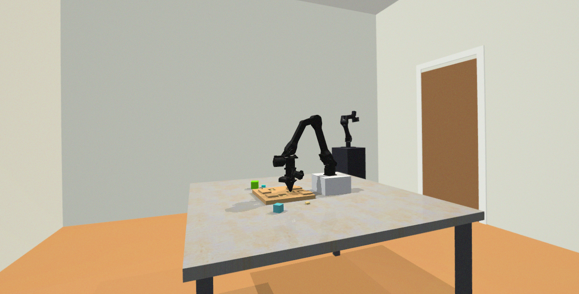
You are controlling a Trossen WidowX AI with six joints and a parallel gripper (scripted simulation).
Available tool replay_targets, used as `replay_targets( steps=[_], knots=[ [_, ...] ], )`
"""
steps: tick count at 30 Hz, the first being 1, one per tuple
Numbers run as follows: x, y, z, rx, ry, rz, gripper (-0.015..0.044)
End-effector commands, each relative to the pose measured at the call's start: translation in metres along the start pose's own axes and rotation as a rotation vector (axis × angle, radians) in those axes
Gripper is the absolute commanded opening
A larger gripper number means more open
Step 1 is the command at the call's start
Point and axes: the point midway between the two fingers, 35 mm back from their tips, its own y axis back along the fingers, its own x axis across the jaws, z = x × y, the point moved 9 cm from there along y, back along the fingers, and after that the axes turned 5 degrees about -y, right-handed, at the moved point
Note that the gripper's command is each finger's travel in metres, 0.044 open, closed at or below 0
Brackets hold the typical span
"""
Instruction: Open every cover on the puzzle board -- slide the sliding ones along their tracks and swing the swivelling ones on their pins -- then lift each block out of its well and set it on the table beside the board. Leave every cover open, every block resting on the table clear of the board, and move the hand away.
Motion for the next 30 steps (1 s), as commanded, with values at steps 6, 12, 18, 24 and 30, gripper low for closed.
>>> replay_targets(
  steps=[6, 12, 18, 24, 30],
  knots=[
    [-0.007, -0.003, 0.008, -0.001, -0.002, -0.001, 0.0000],
    [-0.007, -0.004, 0.009, -0.001, -0.001, -0.001, 0.0000],
    [-0.007, -0.002, 0.009, -0.001, -0.001, -0.001, 0.0000],
    [-0.006, 0.004, 0.007, -0.001, 0.001, -0.001, 0.0000],
    [-0.006, 0.008, 0.007, -0.001, 0.001, 0.001, 0.0053]
  ],
)
